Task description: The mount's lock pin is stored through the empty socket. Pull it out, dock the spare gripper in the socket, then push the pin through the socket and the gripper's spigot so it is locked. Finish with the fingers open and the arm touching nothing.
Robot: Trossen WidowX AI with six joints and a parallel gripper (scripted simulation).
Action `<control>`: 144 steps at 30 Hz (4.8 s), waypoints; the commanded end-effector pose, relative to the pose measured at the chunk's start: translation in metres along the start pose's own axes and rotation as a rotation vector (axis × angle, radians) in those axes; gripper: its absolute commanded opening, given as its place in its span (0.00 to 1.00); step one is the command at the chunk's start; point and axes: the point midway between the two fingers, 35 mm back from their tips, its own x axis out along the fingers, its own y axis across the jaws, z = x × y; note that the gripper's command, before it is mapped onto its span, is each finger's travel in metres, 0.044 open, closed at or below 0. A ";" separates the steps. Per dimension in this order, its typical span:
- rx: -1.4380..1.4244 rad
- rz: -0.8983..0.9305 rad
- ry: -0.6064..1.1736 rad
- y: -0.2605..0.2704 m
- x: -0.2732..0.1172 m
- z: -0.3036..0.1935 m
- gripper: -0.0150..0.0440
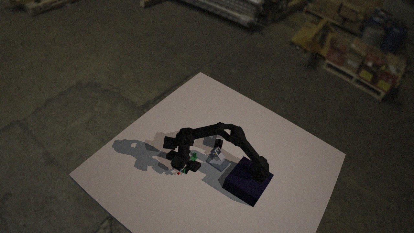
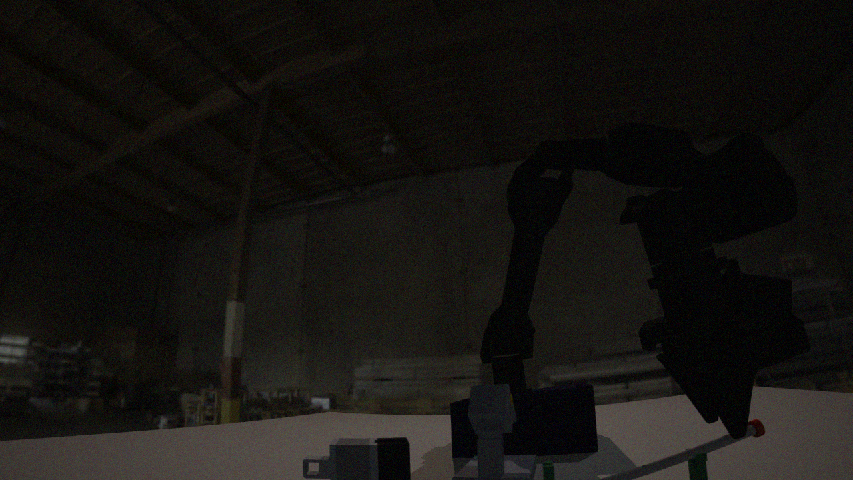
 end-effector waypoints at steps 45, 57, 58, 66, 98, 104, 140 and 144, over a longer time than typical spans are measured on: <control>-0.077 -0.153 -0.014 -0.002 -0.087 -0.048 0.56; -0.077 -0.152 -0.015 -0.011 -0.031 -0.057 0.56; -0.077 -0.152 -0.015 -0.011 -0.029 -0.057 0.56; -0.077 -0.152 -0.015 -0.014 -0.017 -0.059 0.56; -0.077 -0.152 -0.015 -0.019 0.025 -0.067 0.56; -0.077 -0.152 -0.015 -0.019 0.025 -0.067 0.43; -0.070 -0.106 -0.007 -0.006 0.002 -0.065 0.25; -0.069 -0.094 -0.004 -0.003 -0.002 -0.065 0.25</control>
